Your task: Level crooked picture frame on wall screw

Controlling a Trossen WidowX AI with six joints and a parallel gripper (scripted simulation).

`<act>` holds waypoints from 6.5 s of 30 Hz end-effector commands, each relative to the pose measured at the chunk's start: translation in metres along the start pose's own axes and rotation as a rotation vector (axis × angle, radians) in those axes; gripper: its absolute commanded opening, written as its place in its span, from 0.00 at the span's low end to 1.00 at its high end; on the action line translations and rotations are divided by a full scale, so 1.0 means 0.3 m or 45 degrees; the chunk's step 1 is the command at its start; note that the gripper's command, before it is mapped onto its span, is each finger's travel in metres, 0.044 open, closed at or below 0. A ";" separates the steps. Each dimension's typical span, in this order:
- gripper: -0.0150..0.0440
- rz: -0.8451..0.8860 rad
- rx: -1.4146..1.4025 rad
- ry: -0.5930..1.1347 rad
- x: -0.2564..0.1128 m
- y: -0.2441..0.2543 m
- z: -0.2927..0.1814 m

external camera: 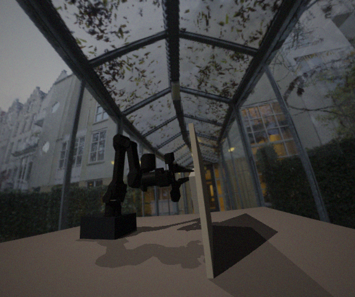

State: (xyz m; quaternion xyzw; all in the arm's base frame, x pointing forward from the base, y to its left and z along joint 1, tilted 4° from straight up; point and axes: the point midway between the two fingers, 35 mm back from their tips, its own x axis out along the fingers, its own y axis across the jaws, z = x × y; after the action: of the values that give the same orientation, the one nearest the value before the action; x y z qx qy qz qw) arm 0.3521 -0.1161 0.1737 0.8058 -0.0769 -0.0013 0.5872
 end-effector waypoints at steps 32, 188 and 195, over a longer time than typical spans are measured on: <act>0.25 -0.001 -0.213 0.000 0.001 -0.007 -0.001; 0.69 -0.022 -0.018 -0.019 -0.626 0.114 -0.033; 0.69 -0.022 -0.018 -0.019 -0.626 0.114 -0.033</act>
State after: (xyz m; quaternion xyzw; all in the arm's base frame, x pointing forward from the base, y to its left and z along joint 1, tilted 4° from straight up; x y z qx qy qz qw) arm 0.1633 -0.0941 0.1943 0.7992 -0.0766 -0.0132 0.5961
